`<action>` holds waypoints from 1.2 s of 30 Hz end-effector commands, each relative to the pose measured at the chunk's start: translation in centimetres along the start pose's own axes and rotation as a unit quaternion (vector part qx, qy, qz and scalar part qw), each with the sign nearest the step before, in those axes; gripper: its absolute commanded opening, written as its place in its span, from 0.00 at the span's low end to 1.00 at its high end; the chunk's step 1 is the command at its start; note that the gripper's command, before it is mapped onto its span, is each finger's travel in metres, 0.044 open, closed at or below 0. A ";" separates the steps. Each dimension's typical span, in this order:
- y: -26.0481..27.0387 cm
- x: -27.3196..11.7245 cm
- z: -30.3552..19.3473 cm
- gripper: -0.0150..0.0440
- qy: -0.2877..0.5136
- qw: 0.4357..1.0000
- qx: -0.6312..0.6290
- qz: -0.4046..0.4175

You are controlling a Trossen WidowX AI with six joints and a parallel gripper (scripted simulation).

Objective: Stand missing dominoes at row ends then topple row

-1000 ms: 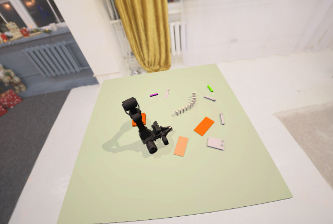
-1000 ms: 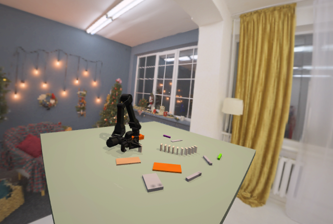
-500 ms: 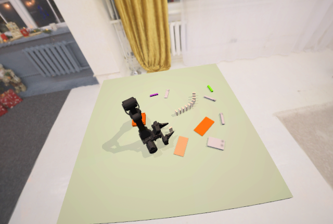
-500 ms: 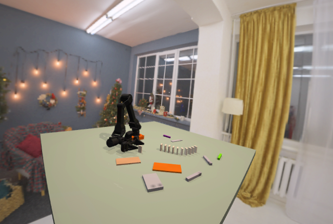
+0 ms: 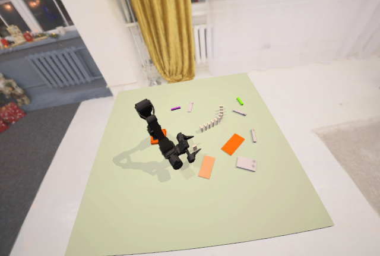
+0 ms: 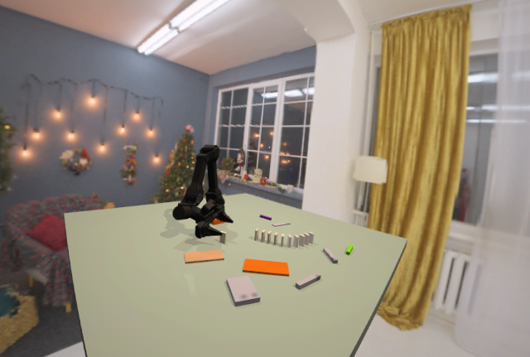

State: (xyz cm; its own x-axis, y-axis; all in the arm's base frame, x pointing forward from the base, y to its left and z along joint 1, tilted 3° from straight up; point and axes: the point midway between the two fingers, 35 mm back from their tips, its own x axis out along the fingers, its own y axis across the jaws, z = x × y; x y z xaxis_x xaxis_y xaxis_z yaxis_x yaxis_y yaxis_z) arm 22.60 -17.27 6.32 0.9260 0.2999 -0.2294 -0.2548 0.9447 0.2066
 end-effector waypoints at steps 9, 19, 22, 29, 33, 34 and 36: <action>-1.6 2.8 1.0 1.00 0.310 0.859 0.366 -0.179; 1.1 1.0 4.4 1.00 0.380 0.660 0.470 -0.446; 2.1 0.2 5.5 1.00 0.367 0.615 0.481 -0.506; 2.1 0.1 5.6 1.00 0.366 0.612 0.481 -0.510; 2.1 0.2 5.5 1.00 0.366 0.612 0.481 -0.510; 1.9 0.3 5.1 1.00 0.366 0.612 0.481 -0.510; 1.4 0.7 3.7 1.00 0.366 0.612 0.481 -0.510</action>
State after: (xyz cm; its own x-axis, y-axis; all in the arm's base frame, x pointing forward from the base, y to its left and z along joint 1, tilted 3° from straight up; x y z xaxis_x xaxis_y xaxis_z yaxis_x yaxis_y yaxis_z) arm 24.05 -16.11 11.42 0.0177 -0.0679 -0.9975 0.9579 0.2870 -0.0025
